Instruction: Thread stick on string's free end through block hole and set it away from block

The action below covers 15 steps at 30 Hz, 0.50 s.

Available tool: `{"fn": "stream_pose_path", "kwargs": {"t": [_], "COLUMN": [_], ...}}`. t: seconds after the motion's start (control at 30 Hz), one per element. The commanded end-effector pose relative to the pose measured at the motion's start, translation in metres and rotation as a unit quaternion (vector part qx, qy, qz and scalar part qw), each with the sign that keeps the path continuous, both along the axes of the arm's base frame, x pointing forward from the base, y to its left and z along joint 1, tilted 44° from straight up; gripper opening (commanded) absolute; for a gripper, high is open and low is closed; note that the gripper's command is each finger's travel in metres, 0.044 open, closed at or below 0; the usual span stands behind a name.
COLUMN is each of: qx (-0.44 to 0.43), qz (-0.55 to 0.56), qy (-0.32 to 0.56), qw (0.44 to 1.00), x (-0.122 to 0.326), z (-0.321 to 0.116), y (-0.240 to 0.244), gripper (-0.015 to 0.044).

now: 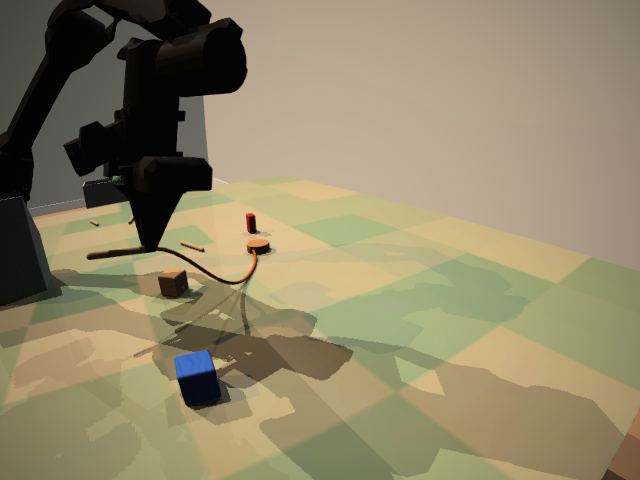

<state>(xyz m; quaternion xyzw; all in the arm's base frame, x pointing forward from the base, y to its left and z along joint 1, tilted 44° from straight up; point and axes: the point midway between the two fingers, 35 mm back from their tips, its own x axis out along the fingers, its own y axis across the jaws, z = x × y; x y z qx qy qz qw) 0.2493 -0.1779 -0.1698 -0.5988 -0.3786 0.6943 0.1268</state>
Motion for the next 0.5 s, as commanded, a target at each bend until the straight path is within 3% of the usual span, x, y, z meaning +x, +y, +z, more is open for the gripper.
{"fn": "stream_pose_path", "kwargs": {"t": [0.0,0.47], "qx": [-0.005,-0.012], "qz": [0.007,0.023], "qy": [0.007,0.024], "qw": [1.000,0.999], "x": [0.005,0.014], "z": [0.006,0.020], "y": [-0.002,-0.003], "gripper": [0.0000,0.0000]}}
